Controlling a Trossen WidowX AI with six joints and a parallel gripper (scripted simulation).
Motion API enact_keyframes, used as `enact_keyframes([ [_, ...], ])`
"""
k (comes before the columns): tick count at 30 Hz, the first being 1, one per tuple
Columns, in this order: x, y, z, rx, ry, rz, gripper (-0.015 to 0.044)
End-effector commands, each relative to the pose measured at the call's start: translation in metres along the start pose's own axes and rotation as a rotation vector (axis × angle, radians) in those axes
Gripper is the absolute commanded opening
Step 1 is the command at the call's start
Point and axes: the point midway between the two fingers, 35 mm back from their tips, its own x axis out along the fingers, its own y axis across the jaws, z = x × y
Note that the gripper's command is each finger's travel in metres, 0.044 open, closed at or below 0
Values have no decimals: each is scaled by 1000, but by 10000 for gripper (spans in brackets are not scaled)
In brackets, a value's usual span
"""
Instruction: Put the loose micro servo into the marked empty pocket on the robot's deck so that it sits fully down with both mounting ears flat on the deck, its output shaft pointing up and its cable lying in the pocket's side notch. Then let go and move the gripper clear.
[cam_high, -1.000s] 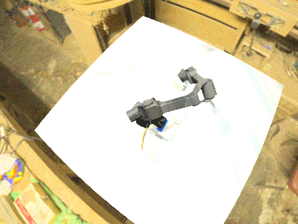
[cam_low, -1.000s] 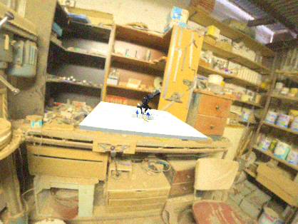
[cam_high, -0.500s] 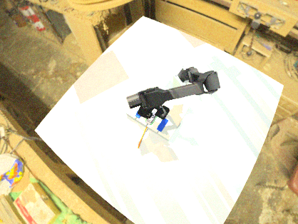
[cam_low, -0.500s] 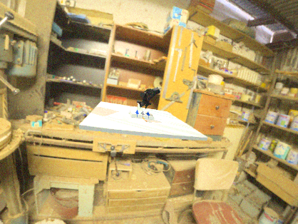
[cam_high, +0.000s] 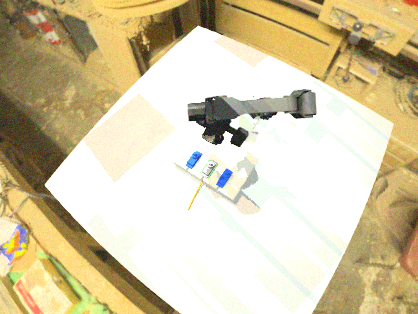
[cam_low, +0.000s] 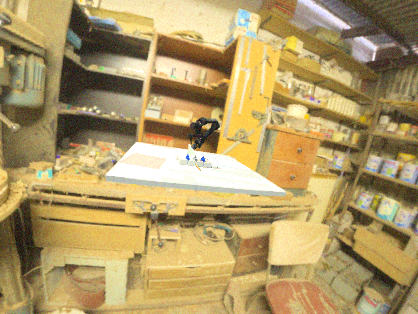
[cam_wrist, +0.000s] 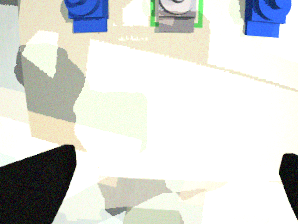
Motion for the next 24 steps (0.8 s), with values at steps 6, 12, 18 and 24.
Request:
enact_keyframes([
  [6, -33, -1, -2, 4, -13, -8, 440],
  [12, -33, -1, -2, 4, -13, -8, 440],
  [18, -33, -1, -2, 4, -13, -8, 440],
  [24, -33, -1, -2, 4, -13, -8, 440],
])
